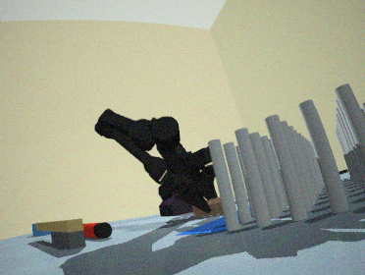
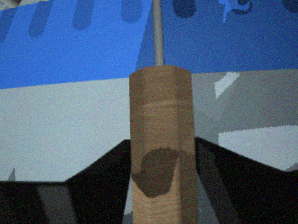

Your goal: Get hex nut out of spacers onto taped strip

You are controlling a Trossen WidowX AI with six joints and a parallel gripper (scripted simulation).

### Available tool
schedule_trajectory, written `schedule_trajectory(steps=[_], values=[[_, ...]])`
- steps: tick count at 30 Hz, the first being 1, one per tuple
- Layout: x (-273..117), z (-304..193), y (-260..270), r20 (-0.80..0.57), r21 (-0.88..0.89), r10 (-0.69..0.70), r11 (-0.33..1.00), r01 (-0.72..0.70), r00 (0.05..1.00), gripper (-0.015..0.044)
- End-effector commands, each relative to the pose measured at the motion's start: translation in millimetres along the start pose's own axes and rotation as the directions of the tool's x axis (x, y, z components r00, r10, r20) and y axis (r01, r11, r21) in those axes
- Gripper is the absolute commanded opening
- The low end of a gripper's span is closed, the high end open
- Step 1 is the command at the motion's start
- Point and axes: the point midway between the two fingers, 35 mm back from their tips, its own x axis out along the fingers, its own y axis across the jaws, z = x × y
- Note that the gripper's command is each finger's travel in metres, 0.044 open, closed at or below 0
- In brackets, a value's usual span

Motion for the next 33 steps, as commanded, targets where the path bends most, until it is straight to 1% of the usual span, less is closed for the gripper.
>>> schedule_trajectory(steps=[1,33], values=[[-2,-2,0,0.004,-0.004,0.001,1.000,-0.001,1.000,0.0000],[-10,-22,0,0.003,-0.005,0.001,1.000,-0.001,1.000,0.0000]])
